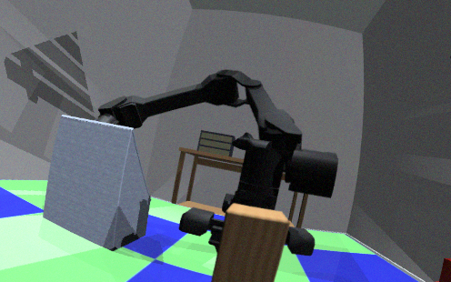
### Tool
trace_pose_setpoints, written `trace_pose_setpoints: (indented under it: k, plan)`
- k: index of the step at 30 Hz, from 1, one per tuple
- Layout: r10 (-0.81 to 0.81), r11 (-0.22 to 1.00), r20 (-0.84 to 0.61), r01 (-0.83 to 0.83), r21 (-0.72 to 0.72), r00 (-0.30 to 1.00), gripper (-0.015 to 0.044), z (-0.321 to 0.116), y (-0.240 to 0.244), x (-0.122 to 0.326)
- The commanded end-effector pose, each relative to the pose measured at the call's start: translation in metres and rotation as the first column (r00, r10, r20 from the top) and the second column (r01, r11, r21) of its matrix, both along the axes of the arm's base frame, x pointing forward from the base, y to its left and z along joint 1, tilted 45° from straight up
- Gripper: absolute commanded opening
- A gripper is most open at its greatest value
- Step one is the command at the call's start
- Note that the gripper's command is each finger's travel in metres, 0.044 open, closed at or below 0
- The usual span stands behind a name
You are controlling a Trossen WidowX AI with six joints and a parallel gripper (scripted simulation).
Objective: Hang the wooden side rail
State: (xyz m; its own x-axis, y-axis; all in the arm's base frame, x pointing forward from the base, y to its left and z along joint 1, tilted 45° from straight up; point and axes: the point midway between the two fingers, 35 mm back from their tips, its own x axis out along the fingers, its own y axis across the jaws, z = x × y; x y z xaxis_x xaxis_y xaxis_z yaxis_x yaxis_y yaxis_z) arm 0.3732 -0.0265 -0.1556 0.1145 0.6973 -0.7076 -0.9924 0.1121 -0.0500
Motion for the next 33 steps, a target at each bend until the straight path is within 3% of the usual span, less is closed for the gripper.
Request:
trace_pose_setpoints:
  k: [1,33]
  plan:
    - [-0.013,1.0,0.008,0.013,-0.006,1.0,0.0,0.0003,-0.0076,0.0011]
    - [-0.013,1.0,0.008,0.013,-0.006,1.0,0.0,-0.0025,-0.0097,0.0013]
